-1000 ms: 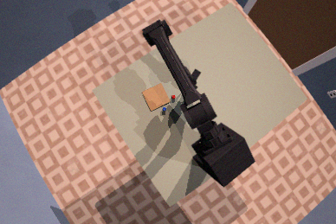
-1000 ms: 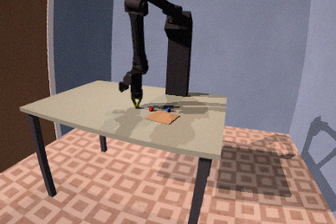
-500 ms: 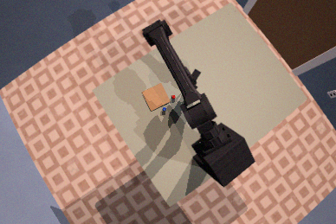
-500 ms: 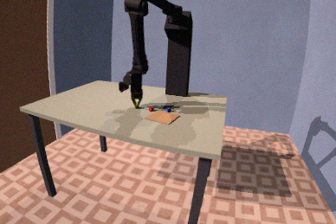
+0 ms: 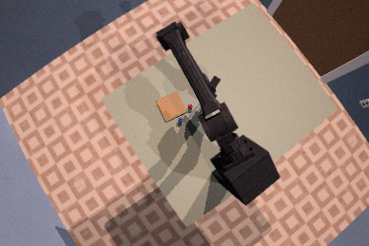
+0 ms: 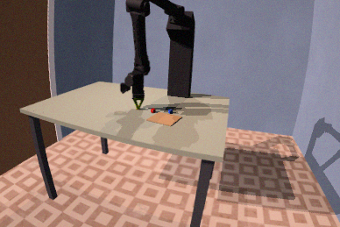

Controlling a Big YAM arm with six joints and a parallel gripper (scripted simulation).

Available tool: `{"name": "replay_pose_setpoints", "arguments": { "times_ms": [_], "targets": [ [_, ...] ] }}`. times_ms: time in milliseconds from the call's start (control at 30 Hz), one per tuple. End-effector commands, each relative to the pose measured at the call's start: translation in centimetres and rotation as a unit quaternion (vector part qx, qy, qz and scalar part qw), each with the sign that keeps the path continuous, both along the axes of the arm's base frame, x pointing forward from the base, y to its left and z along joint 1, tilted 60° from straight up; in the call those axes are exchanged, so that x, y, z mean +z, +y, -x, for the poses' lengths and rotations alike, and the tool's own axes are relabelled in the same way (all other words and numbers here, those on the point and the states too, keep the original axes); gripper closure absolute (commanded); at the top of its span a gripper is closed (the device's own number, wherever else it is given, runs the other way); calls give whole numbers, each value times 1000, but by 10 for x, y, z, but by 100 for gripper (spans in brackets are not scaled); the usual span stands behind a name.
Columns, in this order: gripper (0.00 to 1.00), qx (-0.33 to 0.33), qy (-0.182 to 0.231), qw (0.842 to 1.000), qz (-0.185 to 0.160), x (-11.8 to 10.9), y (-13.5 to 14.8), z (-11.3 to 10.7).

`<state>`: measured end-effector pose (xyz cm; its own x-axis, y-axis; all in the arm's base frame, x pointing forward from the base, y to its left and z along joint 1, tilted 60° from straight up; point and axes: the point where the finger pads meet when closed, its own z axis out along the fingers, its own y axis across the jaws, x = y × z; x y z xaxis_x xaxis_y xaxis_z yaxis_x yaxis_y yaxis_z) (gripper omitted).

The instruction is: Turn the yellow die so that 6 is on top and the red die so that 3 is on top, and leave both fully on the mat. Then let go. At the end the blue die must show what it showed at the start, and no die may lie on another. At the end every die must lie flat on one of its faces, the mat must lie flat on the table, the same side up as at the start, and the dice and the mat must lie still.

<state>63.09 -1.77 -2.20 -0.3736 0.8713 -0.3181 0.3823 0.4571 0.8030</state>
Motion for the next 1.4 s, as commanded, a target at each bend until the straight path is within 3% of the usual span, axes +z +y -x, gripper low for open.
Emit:
{"name": "replay_pose_setpoints", "arguments": {
  "times_ms": [0, 733, 800, 833, 1367],
  "targets": [
    [85, -1, 4, 1000, -2, -7, 3, 0],
    [85, -1, 4, 1000, -2, -7, 3, 0],
    [85, -2, 12, 1000, -3, -11, 2, 11],
    [85, -4, 3, 1000, -1, 3, -2, 13],
    [85, -6, 9, 1000, 2, 42, -23, 89]
  ]
}}
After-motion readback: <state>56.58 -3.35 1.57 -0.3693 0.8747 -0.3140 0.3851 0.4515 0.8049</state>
